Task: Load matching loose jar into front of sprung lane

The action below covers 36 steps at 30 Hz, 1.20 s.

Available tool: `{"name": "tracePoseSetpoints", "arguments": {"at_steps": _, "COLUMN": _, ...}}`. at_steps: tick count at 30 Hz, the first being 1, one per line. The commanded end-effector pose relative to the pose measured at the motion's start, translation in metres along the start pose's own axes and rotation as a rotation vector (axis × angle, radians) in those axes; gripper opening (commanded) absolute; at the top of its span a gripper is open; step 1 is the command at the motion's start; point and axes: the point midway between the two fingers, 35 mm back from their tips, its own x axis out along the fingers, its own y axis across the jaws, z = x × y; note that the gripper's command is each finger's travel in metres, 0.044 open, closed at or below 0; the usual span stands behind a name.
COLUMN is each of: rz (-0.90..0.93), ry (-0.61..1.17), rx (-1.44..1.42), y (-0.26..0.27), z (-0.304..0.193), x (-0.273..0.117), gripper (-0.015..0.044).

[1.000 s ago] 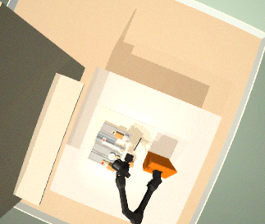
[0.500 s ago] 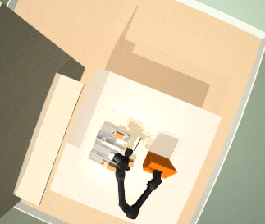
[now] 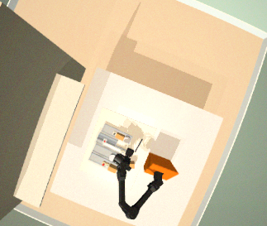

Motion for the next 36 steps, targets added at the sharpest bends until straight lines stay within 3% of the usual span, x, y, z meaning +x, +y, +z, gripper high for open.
{"name": "tracePoseSetpoints", "arguments": {"at_steps": 1, "rz": 0.003, "ry": -0.003, "rx": 0.005, "y": 0.0, "z": 0.003, "x": 0.001, "gripper": 0.0}}
{"name": "tracePoseSetpoints", "arguments": {"at_steps": 36, "rz": 0.003, "ry": -0.004, "rx": 0.004, "y": 0.0, "z": 0.019, "x": 0.002, "gripper": 0.0}}
